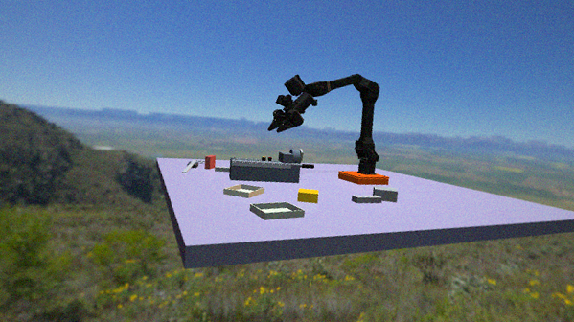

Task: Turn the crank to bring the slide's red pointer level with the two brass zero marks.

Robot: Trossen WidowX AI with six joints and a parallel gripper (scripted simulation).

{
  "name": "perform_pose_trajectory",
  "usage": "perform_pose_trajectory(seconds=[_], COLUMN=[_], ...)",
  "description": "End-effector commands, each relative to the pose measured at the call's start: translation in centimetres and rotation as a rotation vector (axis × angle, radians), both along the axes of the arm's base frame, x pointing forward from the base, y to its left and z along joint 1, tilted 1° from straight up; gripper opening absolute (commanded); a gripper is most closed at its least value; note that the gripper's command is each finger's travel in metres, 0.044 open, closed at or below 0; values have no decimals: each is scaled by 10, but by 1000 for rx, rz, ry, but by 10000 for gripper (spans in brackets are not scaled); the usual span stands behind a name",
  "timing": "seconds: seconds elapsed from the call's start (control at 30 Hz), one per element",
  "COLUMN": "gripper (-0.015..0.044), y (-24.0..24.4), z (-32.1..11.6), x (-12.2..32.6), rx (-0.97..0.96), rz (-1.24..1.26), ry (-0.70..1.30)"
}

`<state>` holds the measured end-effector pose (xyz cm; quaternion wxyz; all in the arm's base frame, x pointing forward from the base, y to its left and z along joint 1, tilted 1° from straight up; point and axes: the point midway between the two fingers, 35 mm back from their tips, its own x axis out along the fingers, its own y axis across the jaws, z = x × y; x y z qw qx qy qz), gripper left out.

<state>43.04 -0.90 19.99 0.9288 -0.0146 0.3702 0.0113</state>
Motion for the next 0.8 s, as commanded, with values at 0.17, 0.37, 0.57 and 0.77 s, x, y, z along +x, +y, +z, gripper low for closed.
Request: perform_pose_trajectory(seconds=[0.17,0.37,0.57,0.77], gripper=[440,440,440,440], y=[11,21,28,31], z=[8,9,6,-1], x=[-28,-63,-98,-130], rx=[7,16,25,34], rz=[-39,-92,-145,-195], ry=[12,12,6,-5])
